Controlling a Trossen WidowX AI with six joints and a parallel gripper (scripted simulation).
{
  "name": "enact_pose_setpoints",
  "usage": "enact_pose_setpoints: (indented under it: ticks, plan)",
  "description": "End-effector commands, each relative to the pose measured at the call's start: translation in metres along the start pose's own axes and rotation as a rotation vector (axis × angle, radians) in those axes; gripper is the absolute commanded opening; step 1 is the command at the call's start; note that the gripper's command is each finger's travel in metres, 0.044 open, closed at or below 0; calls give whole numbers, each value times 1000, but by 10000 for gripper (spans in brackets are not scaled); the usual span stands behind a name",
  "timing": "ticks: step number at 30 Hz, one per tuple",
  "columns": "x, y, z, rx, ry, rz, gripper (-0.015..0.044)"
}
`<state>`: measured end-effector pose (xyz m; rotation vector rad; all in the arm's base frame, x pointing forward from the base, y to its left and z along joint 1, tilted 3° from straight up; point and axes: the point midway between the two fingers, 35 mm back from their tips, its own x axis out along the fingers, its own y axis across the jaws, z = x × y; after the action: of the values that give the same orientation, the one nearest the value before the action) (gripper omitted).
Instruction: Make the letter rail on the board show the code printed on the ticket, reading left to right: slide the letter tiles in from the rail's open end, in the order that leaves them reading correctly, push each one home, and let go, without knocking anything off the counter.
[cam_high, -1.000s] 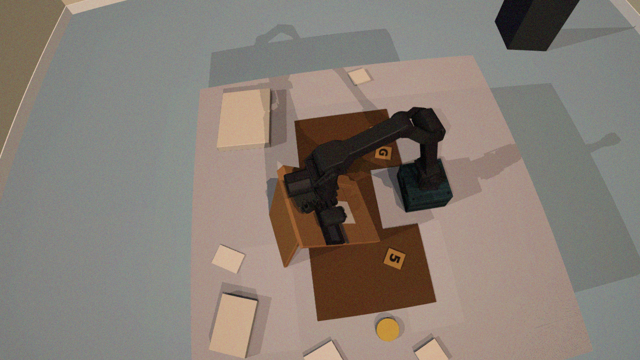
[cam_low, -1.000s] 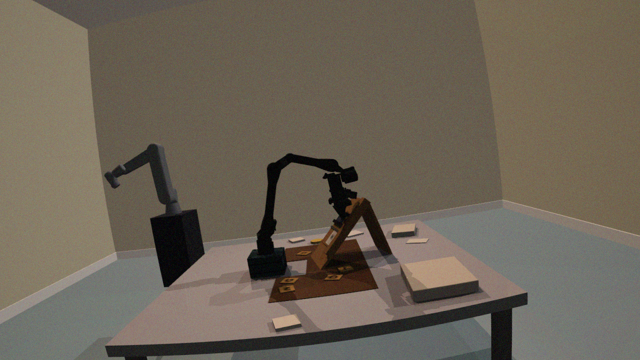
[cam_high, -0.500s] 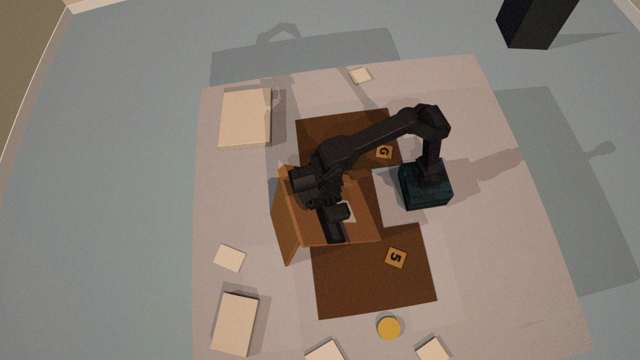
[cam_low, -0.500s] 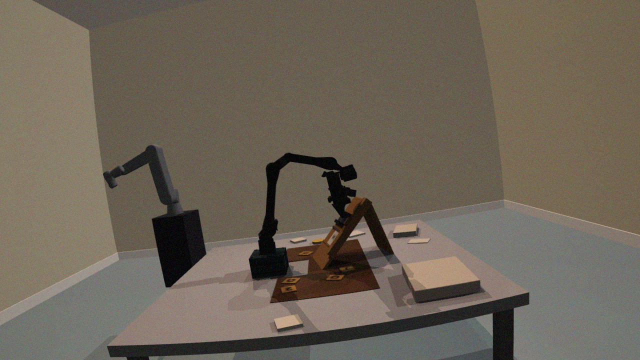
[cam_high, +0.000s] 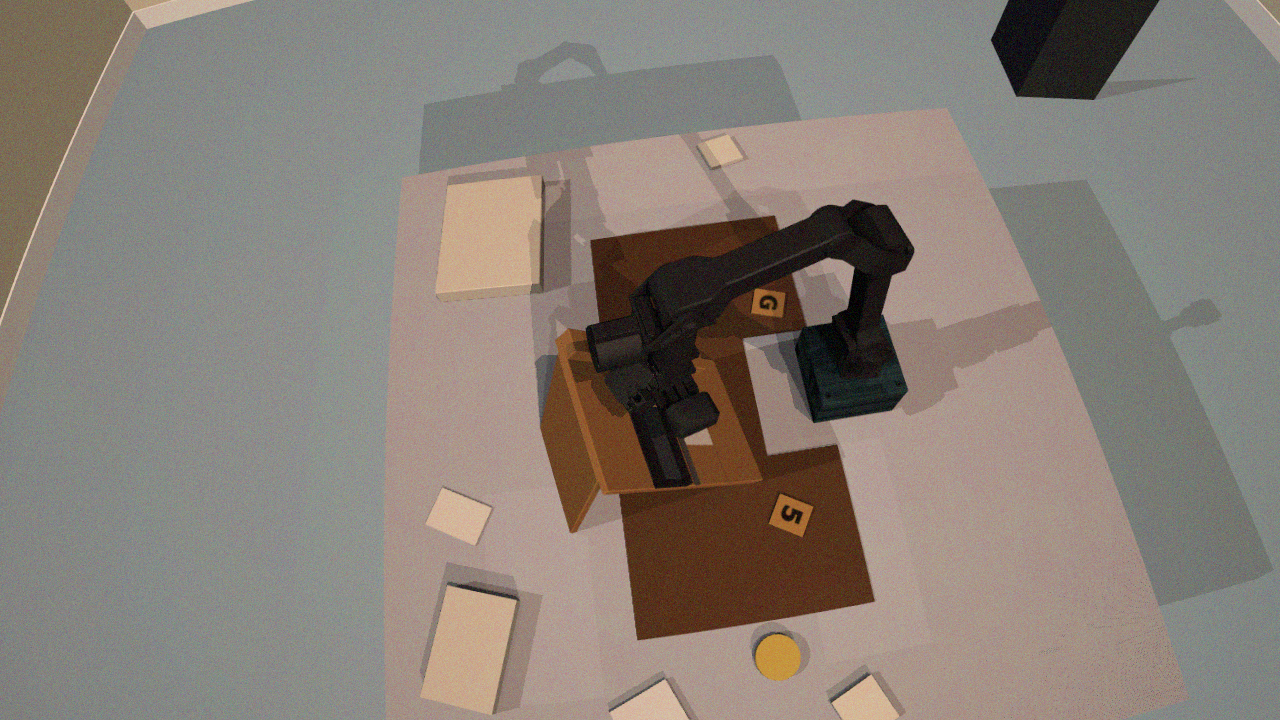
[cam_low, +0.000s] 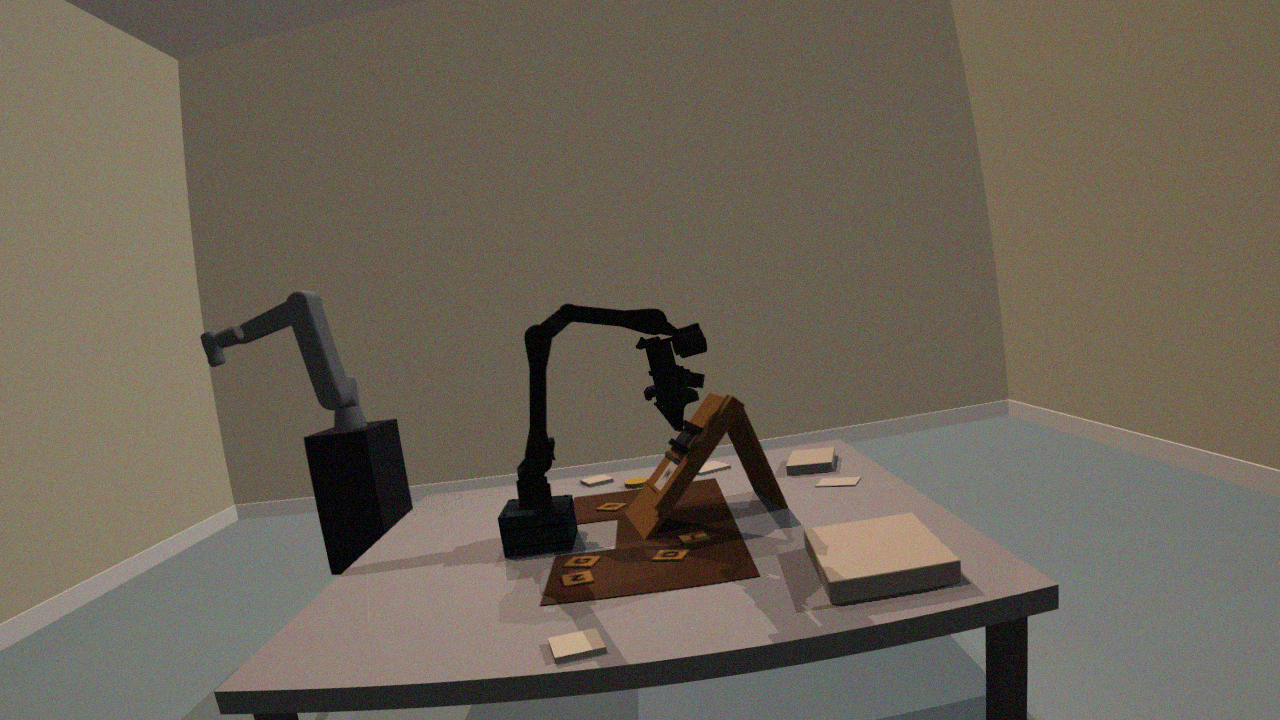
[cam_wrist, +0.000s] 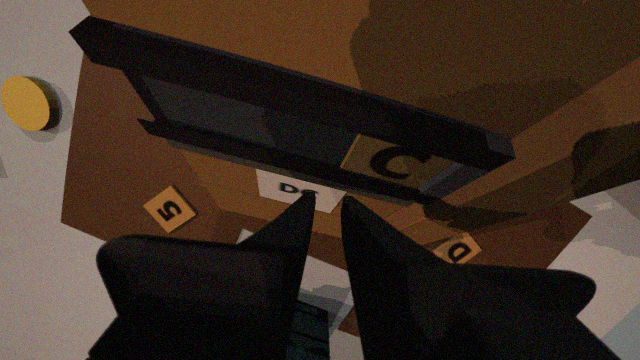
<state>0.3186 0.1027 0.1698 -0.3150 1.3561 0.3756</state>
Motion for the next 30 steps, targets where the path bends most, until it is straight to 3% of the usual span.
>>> enact_pose_setpoints:
  ticks: [1, 12, 16, 30]
  plan:
    - [-29, -1, -9, -238, -82, 62, 157]
    - [-116, 16, -51, -1169, -480, 57, 440]
    - [-134, 23, -61, -1371, -577, -6, 440]
    - [-134, 23, -61, -1376, -579, -7, 440]
